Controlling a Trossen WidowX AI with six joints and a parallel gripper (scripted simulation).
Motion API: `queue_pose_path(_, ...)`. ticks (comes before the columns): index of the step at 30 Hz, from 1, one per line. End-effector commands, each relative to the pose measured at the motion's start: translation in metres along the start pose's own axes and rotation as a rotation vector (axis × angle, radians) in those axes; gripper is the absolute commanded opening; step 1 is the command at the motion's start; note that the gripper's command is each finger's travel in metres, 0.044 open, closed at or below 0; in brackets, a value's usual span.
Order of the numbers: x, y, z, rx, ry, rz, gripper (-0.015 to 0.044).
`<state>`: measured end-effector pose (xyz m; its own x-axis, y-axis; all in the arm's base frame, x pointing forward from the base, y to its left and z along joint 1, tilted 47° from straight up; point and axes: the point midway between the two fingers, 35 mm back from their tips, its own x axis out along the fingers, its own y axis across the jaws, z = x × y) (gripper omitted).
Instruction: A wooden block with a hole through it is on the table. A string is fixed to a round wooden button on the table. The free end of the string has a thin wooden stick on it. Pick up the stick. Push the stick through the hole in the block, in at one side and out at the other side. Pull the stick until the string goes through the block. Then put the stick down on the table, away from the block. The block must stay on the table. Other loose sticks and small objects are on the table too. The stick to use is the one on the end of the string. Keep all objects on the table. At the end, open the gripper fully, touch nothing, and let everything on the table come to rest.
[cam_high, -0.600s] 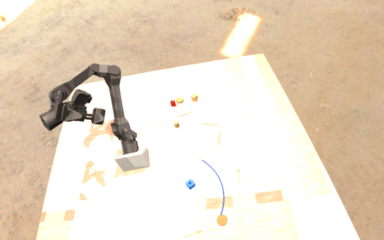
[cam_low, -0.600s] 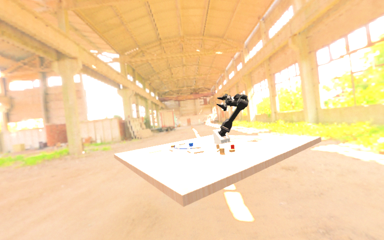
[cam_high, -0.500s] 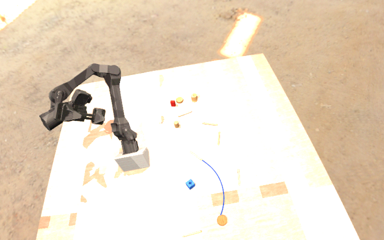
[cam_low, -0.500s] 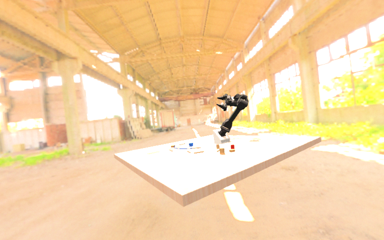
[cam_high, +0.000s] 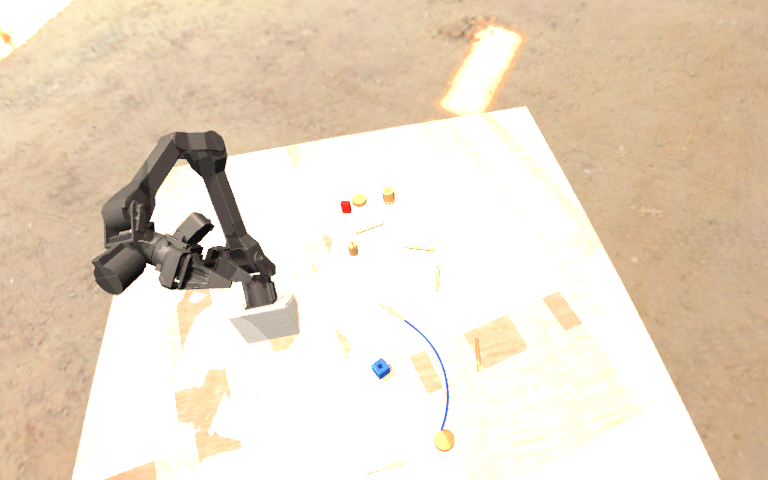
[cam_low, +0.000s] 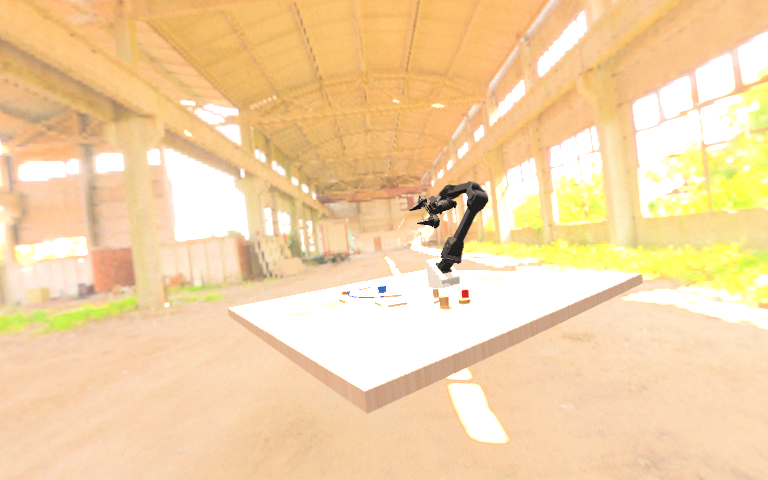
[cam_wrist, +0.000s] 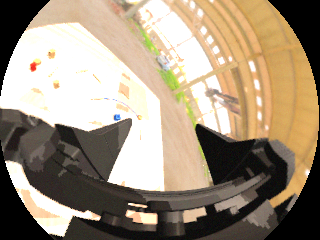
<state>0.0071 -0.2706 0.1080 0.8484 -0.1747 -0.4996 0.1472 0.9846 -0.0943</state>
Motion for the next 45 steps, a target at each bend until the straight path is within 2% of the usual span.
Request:
queue_pose_path(1,0.047,0.004,-0.008,-0.034,0.047,0.196,0.0440)
queue_pose_path(9,0.146,0.047,-0.021,-0.164,0.161,0.602,0.0440)
queue_pose_path(15,0.199,0.084,-0.033,-0.241,0.252,0.827,0.0440)
queue_pose_path(24,0.276,0.177,-0.071,-0.419,0.473,1.207,0.0440)
queue_pose_path(40,0.280,0.184,-0.075,-0.420,0.501,1.226,0.0440)
queue_pose_path(45,0.281,0.182,-0.074,-0.049,0.748,1.079,0.0440)
